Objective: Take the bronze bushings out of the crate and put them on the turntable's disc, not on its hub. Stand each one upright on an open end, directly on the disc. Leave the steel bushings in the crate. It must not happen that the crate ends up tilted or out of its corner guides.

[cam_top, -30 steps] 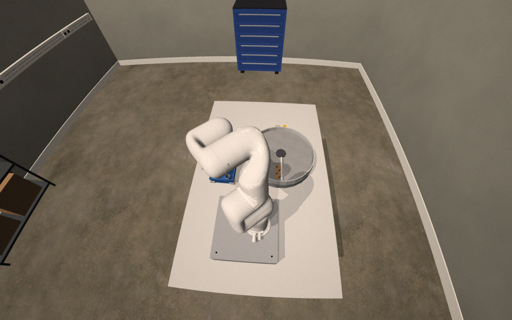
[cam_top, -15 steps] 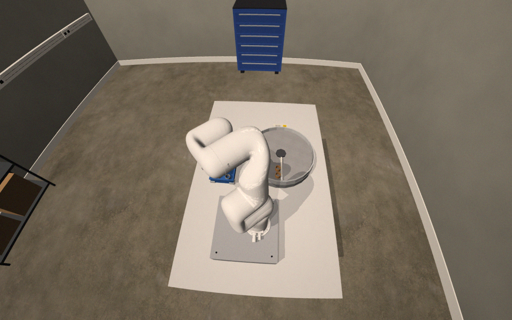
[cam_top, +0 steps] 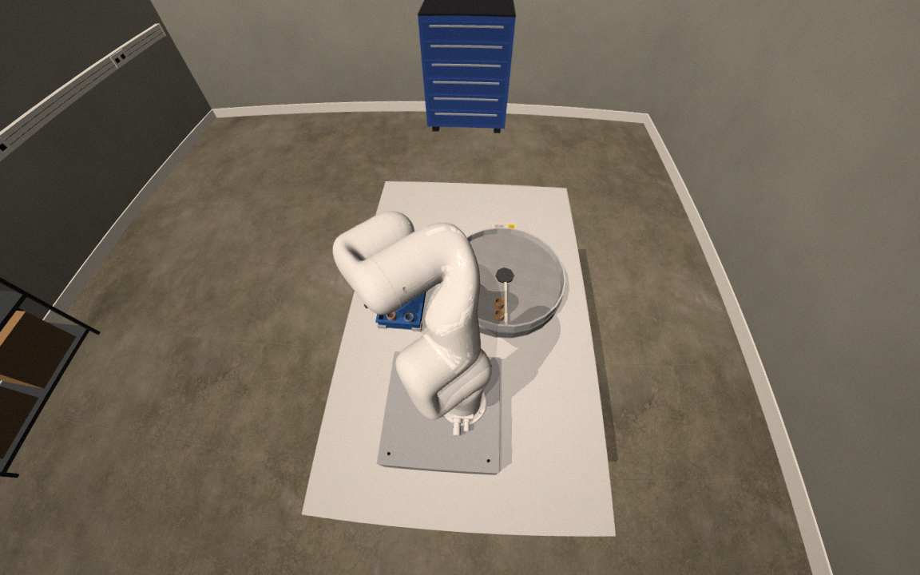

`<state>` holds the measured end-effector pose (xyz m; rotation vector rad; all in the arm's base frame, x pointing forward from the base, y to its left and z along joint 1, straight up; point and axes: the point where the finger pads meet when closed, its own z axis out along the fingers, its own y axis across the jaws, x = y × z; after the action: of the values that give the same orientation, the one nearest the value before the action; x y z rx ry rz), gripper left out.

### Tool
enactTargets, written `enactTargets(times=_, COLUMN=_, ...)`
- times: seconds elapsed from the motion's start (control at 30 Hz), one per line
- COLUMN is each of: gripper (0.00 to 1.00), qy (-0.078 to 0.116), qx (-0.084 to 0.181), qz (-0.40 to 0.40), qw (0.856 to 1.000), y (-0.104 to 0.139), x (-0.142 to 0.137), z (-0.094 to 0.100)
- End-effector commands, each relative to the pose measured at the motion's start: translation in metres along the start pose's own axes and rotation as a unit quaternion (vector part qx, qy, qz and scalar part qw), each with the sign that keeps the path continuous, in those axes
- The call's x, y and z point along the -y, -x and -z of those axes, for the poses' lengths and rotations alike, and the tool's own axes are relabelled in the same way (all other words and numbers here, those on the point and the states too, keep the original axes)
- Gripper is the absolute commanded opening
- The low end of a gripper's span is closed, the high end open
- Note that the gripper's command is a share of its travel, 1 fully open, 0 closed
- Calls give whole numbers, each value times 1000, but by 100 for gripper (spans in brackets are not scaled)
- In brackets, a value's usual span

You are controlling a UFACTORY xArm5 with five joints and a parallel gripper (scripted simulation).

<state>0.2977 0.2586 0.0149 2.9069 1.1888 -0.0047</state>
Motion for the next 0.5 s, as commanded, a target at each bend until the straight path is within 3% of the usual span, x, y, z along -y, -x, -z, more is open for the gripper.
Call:
enactTargets(times=0.0, gripper=41, qy=0, qx=-2, qz=0, qw=1000, y=-2, x=0, z=-20)
enactTargets(times=0.2, gripper=41, qy=0, qx=-2, qz=0, qw=1000, y=-2, x=-1, z=-34)
enactTargets(times=0.47, gripper=41, qy=0, qx=-2, qz=0, qw=1000, y=-2, x=-1, z=-35)
